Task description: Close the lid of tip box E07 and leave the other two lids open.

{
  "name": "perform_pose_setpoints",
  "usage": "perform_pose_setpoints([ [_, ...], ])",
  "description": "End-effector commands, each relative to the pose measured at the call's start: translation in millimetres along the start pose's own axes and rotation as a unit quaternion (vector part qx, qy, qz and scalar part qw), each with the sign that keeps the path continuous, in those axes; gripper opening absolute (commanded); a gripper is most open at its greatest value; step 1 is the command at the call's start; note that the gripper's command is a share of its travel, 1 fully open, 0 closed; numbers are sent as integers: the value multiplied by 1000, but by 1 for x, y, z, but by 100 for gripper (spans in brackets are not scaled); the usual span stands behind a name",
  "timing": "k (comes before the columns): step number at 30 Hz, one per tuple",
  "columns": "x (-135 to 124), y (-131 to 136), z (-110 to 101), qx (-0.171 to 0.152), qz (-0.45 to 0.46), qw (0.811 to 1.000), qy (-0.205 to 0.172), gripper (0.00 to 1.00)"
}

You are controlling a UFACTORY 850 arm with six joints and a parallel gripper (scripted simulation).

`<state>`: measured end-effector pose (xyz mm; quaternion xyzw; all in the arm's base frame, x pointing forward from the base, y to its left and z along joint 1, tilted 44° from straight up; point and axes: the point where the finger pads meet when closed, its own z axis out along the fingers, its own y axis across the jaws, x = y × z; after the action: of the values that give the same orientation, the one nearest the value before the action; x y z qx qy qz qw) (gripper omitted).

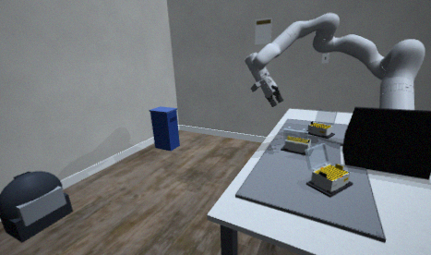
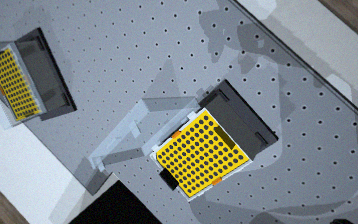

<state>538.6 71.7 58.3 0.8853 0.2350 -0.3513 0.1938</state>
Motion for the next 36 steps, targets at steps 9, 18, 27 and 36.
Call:
perform_pose_setpoints([
  [9, 16, -44, 3, -38, 30, 999, -1, 100],
  [18, 26, -78, 8, -89, 69, 994, 6, 100],
  [27, 34, -107, 13, -114, 88, 989, 13, 100],
  [36, 41, -140, 20, -139, 107, 984, 22, 100],
])
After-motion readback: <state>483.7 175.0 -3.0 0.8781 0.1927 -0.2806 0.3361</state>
